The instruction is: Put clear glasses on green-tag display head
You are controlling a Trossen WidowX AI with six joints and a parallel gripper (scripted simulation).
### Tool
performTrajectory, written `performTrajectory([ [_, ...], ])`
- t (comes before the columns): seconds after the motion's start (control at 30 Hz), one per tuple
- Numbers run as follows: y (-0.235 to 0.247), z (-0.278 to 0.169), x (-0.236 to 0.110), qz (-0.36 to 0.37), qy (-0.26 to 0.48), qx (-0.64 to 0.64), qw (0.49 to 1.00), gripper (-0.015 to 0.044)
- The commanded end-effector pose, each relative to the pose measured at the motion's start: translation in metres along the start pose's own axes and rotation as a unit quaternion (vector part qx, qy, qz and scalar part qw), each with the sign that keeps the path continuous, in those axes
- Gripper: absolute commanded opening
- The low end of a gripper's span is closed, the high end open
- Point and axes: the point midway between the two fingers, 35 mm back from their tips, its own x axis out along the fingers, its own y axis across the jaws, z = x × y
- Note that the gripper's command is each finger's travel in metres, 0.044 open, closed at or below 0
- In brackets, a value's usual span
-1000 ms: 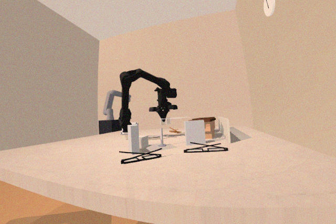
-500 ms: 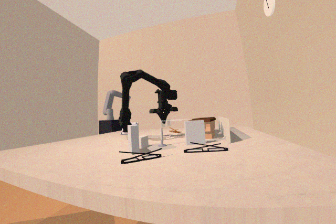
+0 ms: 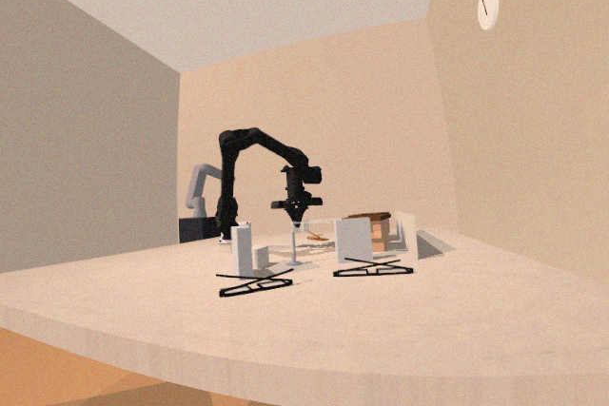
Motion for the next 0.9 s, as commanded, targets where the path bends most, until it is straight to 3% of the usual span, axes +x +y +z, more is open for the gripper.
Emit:
performTrajectory([
  [0.0,0.001,-0.002,0.005,-0.001,0.004,-0.004,1.0,0.0],
  [0.87,-0.013,-0.003,0.012,-0.004,-0.005,-0.004,1.0,0.0],
])
